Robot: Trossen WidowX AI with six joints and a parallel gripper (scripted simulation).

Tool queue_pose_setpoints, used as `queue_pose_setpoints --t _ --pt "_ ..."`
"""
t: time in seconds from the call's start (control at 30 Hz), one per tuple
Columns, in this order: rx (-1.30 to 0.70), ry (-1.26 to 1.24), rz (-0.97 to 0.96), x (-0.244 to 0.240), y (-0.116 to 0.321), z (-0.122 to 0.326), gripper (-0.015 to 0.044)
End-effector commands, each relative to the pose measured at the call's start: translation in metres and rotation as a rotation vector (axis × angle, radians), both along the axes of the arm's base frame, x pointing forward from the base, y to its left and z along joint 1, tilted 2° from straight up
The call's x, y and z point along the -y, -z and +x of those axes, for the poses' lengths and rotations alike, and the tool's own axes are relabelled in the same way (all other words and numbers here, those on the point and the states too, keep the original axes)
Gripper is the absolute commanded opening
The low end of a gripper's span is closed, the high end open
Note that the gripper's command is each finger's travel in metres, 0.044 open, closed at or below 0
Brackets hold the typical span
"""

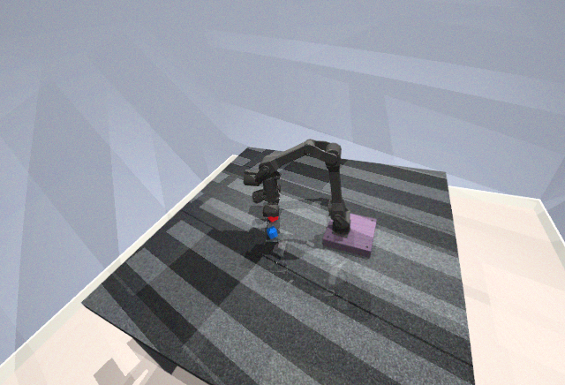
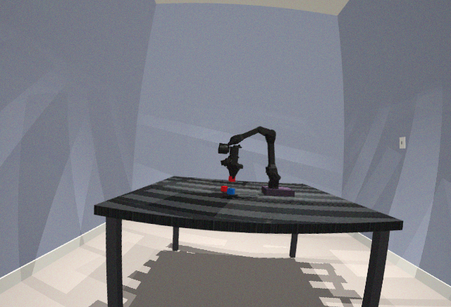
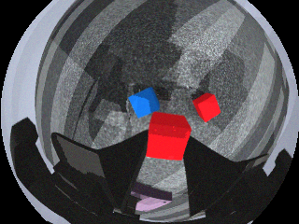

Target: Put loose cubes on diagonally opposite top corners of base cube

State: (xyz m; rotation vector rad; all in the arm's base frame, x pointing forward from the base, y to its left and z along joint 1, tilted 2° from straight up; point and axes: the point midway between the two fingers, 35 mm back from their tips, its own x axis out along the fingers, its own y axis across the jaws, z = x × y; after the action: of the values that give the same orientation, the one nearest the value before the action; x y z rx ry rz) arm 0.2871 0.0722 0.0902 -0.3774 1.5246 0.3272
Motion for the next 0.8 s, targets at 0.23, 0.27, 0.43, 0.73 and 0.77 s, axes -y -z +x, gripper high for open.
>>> queue_pose_setpoints --t 0.23,0.27,0.43,0.73,0.77 --pt "-0.011 0.153 0.003 -0.028 0.011 -0.017 0.0105" --pt "-0.011 0.168 0.003 -0.030 0.012 -0.019 0.0105" --pt "-0.011 0.190 0.003 -0.034 0.013 -0.021 0.0105" --pt "-0.011 0.190 0.003 -0.034 0.015 -0.021 0.0105" --pt "-0.011 0.190 0.003 -0.034 0.016 -0.021 0.0105"
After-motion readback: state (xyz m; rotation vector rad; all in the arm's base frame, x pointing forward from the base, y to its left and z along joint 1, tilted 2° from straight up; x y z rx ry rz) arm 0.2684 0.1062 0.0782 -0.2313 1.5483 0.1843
